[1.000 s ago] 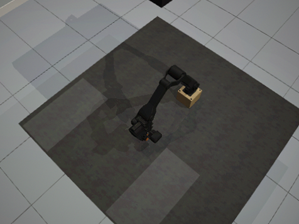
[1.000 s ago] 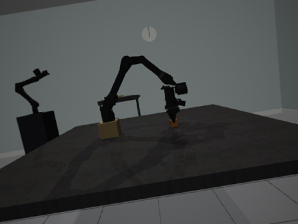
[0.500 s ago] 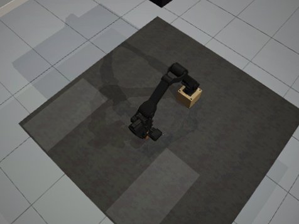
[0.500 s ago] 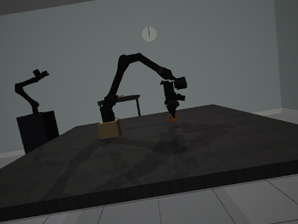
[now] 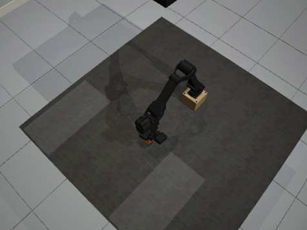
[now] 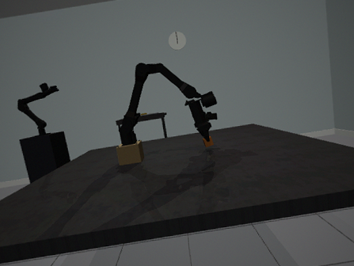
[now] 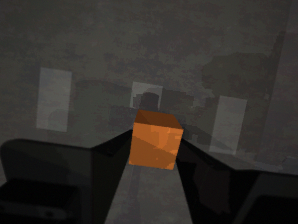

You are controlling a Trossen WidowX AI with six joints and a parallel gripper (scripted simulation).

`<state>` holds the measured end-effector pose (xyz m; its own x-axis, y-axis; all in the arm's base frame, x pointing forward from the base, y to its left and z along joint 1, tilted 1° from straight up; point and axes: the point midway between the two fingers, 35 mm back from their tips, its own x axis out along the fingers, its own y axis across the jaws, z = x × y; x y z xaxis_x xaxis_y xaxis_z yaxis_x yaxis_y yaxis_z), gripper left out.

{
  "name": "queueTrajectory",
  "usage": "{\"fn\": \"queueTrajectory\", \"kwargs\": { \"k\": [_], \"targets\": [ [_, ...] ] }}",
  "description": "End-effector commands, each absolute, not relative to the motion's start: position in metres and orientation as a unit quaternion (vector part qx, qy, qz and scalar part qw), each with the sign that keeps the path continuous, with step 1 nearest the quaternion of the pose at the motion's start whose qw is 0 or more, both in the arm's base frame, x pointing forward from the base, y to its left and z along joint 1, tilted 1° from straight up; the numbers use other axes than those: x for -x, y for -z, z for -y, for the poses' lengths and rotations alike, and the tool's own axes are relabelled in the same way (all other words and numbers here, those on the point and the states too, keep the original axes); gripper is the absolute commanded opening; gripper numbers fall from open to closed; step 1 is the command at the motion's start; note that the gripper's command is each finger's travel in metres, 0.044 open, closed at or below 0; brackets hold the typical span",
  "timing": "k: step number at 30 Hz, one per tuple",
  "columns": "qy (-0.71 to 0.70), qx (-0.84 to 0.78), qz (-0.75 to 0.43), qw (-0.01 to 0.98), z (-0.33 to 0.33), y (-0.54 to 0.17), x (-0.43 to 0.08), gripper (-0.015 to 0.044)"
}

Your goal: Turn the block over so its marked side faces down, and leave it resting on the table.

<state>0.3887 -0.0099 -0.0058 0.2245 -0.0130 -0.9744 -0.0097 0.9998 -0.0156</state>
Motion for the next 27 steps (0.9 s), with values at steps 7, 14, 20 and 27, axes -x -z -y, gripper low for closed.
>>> {"fn": "queueTrajectory", "kwargs": {
  "k": [7,14,20,27],
  "targets": [
    [-0.002,0.008,-0.567,0.824,0.009,0.009,-0.386,0.0],
    [-0.002,0.008,-0.522,0.853,0.009,0.008,-0.383,0.0],
    [-0.002,0.009,-0.493,0.87,0.009,0.006,-0.379,0.0],
    [-0.003,0.008,-0.458,0.889,0.009,0.019,-0.387,0.0]
  ]
}}
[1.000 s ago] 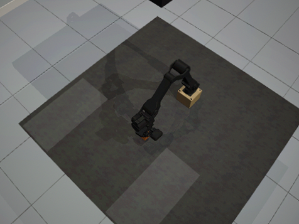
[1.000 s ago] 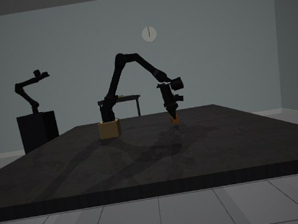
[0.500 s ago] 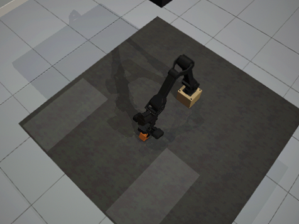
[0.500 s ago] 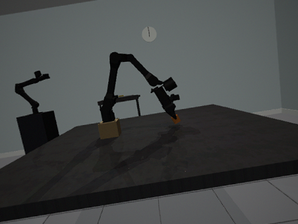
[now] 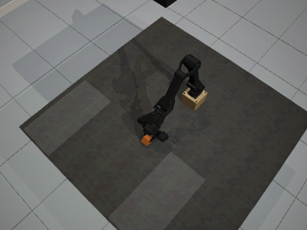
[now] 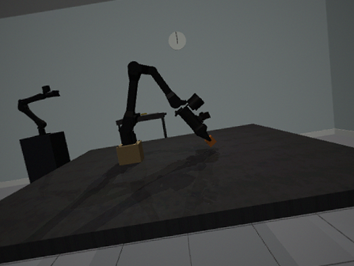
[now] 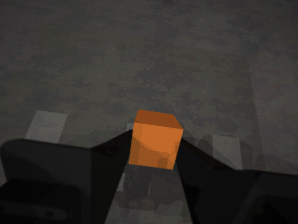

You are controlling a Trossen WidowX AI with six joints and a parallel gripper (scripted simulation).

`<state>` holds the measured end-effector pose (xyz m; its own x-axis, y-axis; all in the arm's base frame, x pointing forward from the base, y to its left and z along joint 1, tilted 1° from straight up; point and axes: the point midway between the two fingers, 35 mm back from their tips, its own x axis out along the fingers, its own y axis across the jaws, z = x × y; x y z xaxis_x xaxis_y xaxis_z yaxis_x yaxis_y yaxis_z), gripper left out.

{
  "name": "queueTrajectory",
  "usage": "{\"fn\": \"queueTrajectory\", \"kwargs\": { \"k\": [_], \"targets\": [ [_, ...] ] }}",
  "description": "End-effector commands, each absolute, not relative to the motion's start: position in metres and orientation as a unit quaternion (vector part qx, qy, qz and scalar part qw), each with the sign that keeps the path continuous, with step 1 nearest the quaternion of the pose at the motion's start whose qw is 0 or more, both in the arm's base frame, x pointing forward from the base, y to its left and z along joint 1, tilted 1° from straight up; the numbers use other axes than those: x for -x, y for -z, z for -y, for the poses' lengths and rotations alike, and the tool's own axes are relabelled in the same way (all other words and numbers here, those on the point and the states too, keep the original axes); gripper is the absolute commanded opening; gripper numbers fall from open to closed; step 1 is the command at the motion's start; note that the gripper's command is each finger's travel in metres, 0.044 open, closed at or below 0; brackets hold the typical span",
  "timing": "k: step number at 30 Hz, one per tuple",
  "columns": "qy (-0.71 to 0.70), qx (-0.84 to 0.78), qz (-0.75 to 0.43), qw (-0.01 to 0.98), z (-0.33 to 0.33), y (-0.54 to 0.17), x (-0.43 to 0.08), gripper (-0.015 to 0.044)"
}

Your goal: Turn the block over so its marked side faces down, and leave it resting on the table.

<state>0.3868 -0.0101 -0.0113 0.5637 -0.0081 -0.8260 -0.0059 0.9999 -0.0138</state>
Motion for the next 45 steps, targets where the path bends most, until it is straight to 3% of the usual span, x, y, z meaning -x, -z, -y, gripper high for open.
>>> {"fn": "queueTrajectory", "kwargs": {
  "k": [1,30,45],
  "targets": [
    [-0.003,0.008,-0.451,0.892,0.01,0.021,-0.388,0.0],
    [-0.005,0.008,-0.259,0.966,0.01,0.038,-0.378,0.0],
    [-0.005,0.008,-0.243,0.97,0.01,0.035,-0.376,0.0]
  ]
}}
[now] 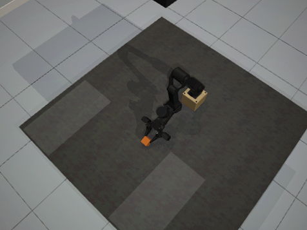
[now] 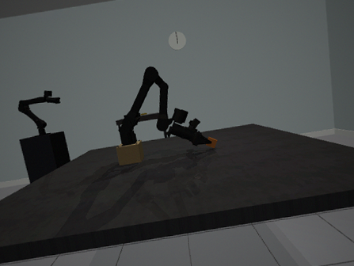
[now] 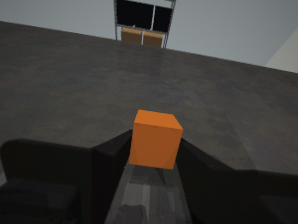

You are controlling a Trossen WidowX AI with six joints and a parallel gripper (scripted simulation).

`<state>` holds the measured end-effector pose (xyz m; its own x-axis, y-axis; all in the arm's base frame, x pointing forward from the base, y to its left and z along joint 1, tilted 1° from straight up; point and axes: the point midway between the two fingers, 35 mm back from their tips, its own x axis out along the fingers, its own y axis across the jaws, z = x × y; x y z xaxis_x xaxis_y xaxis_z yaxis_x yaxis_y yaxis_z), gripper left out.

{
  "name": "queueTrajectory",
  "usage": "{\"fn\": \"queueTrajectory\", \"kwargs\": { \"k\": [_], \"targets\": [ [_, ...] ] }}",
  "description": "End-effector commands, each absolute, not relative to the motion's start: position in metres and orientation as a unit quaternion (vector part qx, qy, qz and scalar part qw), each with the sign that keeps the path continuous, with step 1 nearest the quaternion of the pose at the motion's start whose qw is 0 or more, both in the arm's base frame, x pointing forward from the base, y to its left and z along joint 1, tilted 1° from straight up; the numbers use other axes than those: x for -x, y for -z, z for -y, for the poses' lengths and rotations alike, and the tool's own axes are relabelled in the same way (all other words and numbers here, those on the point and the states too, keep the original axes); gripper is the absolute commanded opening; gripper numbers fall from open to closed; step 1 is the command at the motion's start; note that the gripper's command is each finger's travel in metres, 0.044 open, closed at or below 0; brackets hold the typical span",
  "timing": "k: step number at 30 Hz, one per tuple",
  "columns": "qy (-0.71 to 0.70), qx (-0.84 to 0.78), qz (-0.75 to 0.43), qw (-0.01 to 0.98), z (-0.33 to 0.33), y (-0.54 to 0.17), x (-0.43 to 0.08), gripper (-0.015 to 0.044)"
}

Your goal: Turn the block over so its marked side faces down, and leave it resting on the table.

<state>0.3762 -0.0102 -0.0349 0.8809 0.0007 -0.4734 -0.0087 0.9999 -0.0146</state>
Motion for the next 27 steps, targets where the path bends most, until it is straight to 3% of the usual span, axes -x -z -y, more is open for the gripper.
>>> {"fn": "queueTrajectory", "kwargs": {
  "k": [1,4,21,27],
  "targets": [
    [-0.005,0.008,-0.243,0.97,0.0095,0.0345,-0.3763,0.0],
    [-0.005,0.008,-0.243,0.97,0.0095,0.0345,-0.3763,0.0],
    [-0.005,0.008,-0.243,0.97,0.0095,0.0345,-0.3763,0.044],
    [-0.005,0.008,-0.243,0.97,0.0095,0.0345,-0.3763,0.044]
  ]
}}
